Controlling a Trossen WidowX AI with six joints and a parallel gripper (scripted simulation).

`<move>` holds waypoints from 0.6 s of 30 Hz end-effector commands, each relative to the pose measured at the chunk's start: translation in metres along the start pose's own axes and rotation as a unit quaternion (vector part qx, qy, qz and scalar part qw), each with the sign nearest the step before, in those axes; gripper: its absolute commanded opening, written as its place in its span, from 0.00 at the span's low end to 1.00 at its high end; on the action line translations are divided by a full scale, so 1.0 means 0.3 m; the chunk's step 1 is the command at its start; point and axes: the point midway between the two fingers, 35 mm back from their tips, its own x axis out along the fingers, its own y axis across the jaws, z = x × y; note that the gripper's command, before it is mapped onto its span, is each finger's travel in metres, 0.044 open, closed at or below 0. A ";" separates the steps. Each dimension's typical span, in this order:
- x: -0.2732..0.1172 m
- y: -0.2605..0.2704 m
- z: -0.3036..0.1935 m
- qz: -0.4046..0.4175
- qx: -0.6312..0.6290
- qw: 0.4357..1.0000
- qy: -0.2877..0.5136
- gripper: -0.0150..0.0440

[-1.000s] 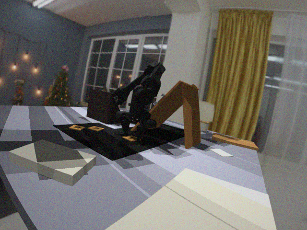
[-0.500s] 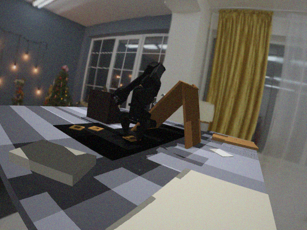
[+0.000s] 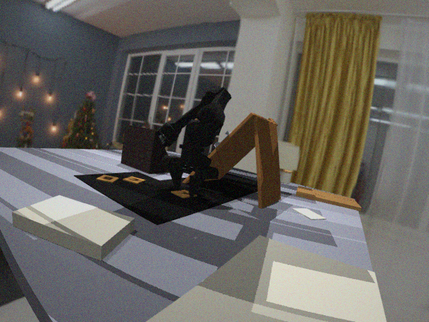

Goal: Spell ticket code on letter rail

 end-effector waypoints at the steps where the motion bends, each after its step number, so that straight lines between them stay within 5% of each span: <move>1: 0.003 0.000 -0.001 -0.001 0.003 1.000 -0.002 0.69; 7: 0.003 0.000 -0.001 -0.001 0.003 1.000 -0.002 0.62; 15: -0.020 0.001 -0.003 -0.001 0.003 1.000 -0.002 0.26; 18: -0.025 0.002 -0.004 -0.001 0.003 1.000 -0.001 0.25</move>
